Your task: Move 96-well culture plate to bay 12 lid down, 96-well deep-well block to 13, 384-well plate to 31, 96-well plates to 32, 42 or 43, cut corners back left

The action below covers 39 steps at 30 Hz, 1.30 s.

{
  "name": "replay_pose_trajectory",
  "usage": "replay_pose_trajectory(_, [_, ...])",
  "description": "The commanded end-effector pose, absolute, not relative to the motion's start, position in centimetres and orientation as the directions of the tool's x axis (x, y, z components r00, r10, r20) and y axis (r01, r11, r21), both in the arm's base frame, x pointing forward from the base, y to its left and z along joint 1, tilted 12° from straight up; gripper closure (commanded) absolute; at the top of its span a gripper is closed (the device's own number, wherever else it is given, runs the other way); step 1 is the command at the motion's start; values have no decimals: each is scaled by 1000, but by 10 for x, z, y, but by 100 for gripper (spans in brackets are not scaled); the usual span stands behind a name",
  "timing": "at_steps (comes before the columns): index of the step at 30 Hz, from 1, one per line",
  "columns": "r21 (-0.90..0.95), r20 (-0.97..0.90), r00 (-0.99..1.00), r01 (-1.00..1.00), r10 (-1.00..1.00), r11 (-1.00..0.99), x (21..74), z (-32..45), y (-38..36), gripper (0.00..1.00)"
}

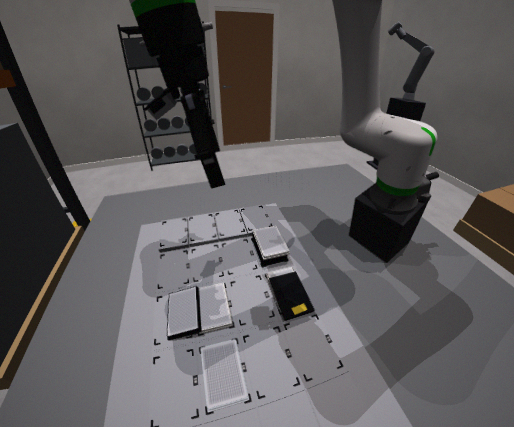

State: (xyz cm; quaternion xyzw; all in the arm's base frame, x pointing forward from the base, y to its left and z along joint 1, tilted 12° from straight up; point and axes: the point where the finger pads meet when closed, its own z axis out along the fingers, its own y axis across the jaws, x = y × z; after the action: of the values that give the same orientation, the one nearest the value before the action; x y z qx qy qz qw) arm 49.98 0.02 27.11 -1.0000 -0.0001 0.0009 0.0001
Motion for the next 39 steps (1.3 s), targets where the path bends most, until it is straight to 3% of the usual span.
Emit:
replay_pose_trajectory(1, [0,0,1000,0,0,-1000,500,272,0,0])
replay_pose_trajectory(17, [0,0,1000,0,0,-1000,500,272,0,0])
replay_pose_trajectory(18, [-2,4,999,-33,-33,-999,502,268,1,30])
replay_pose_trajectory(39, [-50,46,886,-458,-461,-887,527,202,17,30])
